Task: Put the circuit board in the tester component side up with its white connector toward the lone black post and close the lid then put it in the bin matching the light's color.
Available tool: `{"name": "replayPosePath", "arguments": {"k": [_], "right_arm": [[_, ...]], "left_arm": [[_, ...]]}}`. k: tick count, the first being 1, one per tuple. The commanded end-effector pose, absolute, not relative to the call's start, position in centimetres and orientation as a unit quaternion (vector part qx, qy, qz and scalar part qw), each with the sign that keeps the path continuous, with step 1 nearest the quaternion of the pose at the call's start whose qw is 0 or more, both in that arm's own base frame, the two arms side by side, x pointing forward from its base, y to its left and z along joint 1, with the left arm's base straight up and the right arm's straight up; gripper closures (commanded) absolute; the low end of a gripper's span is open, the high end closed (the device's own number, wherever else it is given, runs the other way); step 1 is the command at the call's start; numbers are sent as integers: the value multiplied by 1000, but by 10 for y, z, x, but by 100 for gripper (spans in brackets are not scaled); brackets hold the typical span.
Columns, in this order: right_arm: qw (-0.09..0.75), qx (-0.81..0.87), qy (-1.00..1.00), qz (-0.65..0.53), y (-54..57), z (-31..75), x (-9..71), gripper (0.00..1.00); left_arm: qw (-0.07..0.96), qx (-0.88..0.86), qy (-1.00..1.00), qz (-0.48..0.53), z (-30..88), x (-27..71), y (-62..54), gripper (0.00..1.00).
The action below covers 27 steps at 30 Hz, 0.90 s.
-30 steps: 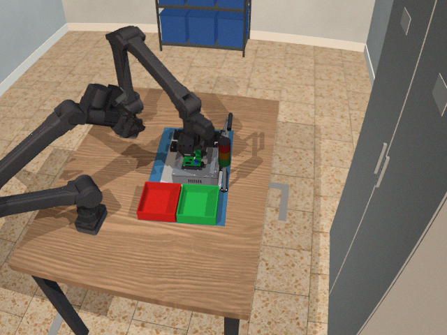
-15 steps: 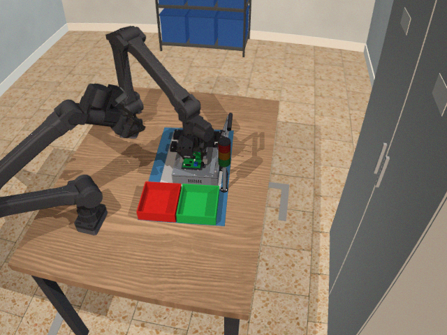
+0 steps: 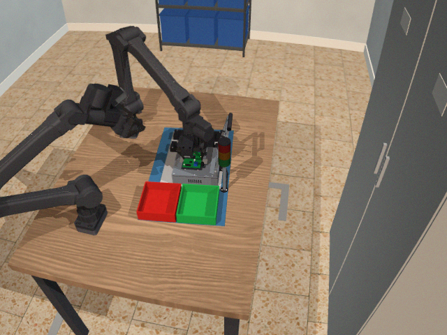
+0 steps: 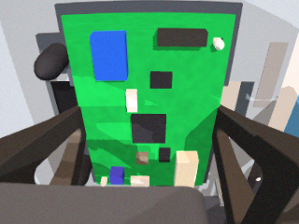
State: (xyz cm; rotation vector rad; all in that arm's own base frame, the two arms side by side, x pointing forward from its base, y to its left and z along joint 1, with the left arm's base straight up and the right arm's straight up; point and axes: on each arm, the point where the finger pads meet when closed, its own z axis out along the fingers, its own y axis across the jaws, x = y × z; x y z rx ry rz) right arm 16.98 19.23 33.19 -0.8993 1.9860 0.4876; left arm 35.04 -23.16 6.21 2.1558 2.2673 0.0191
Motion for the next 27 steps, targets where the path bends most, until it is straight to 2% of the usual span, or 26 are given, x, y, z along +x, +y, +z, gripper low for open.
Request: {"name": "replayPosePath", "arguments": {"k": [1,3,4,14,17,27], "right_arm": [[450,-358,793,203,192,350,170,0],[450,-358,793,203,192,350,170,0],[450,-358,793,203,192,350,170,0],[450,-358,793,203,192,350,170,0],[450,-358,793,203,192,350,170,0],[450,-358,793,203,192,350,170,0]], "left_arm": [[11,689,725,7,65,352,-233,32],[11,689,725,7,65,352,-233,9],[11,689,725,7,65,352,-233,2],[78,649,757,-6,102,373,-246,0],[126,623,771,-31,129,380,-256,0],[179,662,717,-127,102,360,-234,0]]}}
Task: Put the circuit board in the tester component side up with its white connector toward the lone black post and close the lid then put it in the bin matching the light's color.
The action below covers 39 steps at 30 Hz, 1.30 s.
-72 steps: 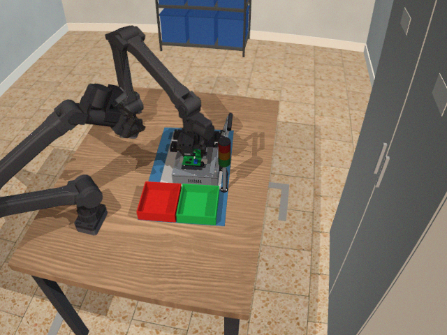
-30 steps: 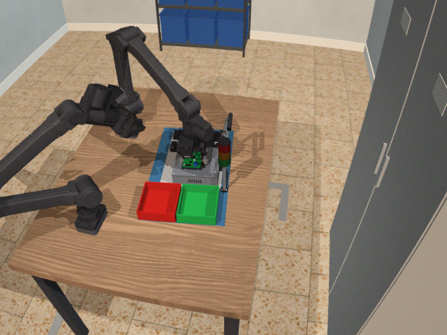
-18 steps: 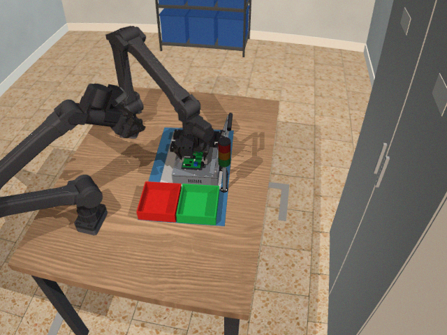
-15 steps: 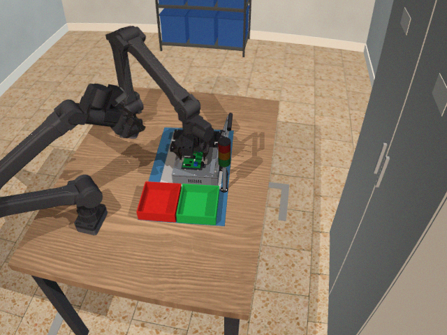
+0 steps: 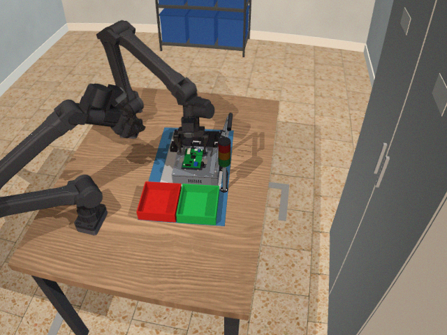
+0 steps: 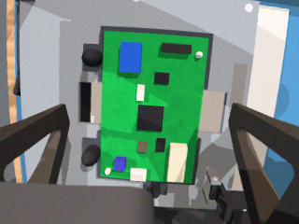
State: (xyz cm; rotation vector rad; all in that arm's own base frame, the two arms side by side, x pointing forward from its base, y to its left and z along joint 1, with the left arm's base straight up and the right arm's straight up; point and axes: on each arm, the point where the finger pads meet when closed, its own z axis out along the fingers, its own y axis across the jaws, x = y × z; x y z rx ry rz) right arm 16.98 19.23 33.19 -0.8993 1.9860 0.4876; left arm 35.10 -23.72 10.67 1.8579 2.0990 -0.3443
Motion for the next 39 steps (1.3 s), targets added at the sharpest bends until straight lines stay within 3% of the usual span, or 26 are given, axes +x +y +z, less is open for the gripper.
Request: {"name": "replayPosePath", "arguments": {"k": [1,10,21,39], "right_arm": [[450,-358,793,203,192,350,170,0],[450,-358,793,203,192,350,170,0],[454,-342,796,208,189,362,171,0],[248,-27,932,262,203,308,231,0]], "left_arm": [[187,664,711,-139,101,358,-232,0],[232,653,691,-208,105,357,-225,0],[231,655,688,-209,105,354,-229,0],[227,655,689,-210,106,352,-228,0]]}}
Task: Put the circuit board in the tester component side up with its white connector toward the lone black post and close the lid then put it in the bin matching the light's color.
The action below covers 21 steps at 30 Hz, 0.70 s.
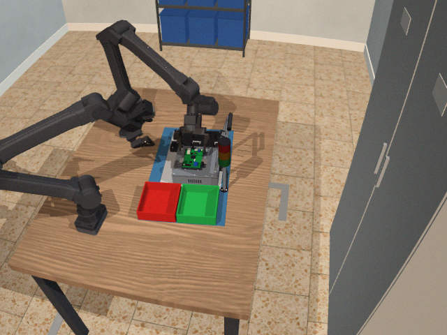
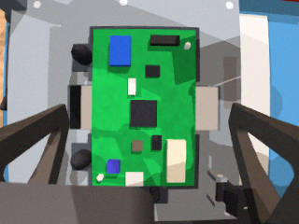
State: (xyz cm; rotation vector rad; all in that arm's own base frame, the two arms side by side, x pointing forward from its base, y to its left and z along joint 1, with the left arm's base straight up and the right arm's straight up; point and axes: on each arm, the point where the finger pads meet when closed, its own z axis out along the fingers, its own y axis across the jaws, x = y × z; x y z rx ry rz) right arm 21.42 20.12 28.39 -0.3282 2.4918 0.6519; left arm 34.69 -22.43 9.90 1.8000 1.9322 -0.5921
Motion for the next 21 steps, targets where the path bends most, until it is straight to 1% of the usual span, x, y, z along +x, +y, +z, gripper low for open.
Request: {"name": "replayPosePath", "arguments": {"k": [1,9,11,21], "right_arm": [[236,-7,936,262,203,305,235,0],[133,164,943,256,201,274,265,0],[133,164,943,256,201,274,265,0],[3,394,891,224,189,231,303,0]], "left_arm": [[227,655,689,-210,106,352,-228,0],[227,655,689,-210,106,352,-228,0],[227,655,689,-210,106,352,-228,0],[227,655,689,-210,106,352,-228,0]]}}
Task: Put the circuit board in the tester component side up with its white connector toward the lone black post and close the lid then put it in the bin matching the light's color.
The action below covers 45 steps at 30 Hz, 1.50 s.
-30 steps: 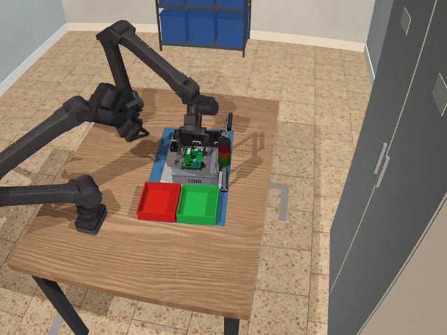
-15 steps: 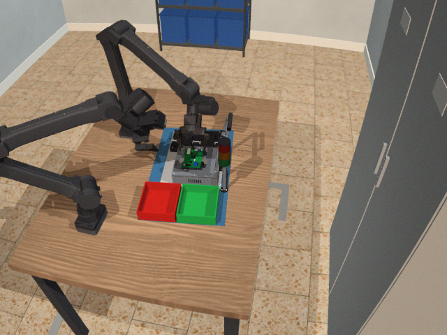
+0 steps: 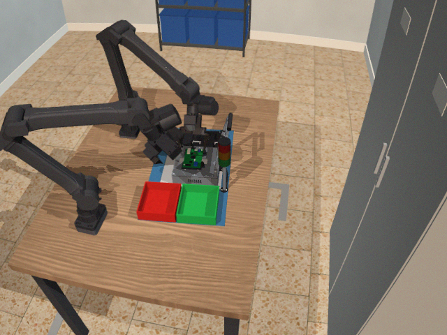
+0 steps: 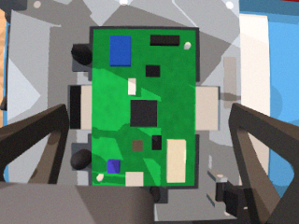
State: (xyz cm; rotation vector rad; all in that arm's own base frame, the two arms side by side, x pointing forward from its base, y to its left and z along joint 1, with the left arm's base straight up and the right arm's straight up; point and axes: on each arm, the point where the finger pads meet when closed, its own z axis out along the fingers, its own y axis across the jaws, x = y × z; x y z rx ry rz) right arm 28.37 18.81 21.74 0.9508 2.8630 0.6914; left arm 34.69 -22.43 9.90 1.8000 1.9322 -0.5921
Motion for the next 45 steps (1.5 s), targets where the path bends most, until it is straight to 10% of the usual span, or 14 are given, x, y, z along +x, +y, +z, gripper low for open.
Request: {"name": "replayPosePath", "arguments": {"k": [1,10,16,45], "right_arm": [[-9,415,883,219,187,227,306,0],[-94,570,796,178,173,196,330,0],[-145,646,735,147,162,172,344,0],[-149,640,738,152,163,172,348,0]], "left_arm": [[227,655,689,-210,106,352,-228,0],[227,655,689,-210,106,352,-228,0],[227,682,672,-177,134,375,-257,62],[123,674,717,128,296,493,-227,62]]}}
